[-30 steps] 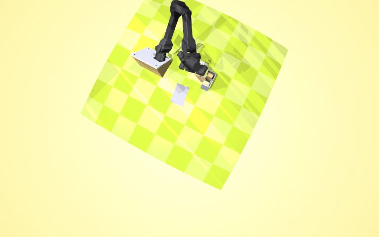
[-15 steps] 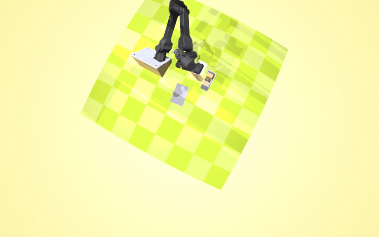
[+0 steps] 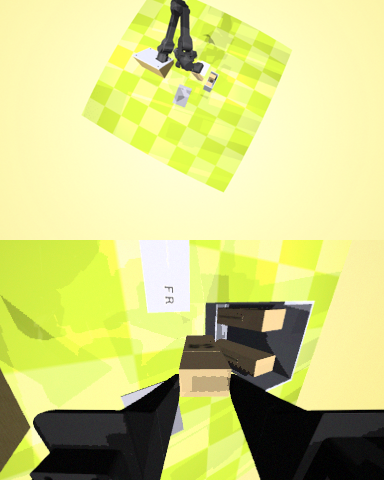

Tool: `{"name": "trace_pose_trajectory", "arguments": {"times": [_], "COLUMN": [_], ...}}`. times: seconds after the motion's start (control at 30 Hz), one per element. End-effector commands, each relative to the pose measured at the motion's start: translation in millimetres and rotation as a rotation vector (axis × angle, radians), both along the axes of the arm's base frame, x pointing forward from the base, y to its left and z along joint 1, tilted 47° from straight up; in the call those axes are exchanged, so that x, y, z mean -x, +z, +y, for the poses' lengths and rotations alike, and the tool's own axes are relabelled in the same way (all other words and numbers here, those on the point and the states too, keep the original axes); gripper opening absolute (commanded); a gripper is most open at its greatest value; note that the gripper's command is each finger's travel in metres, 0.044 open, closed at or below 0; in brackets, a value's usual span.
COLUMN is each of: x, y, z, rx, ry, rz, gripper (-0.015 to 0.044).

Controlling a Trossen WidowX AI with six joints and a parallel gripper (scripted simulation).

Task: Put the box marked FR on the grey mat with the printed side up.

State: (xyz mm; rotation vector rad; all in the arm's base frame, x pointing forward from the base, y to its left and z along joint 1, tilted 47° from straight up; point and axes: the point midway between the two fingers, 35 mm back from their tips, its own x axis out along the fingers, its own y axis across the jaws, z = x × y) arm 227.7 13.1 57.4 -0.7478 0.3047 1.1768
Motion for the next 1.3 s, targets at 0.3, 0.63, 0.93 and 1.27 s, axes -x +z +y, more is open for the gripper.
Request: {"name": "trace_pose_trajectory", "arguments": {"times": [0.3,0.63,0.93,1.27], "x": [1.6,3.3,5.3,4.8], "y": [-11.2,-21.9,-28.9,-28.0], "z": [10.7,22.3,31.0,29.7], "rx": [-0.001,-0.002,-0.005,-0.003], "ry": [0.002,0.002,0.002,0.004], "rz": [-0.004,-0.004,-0.006,-0.006], "gripper": [0.0152,0.0152,0.0152,0.0236]}}
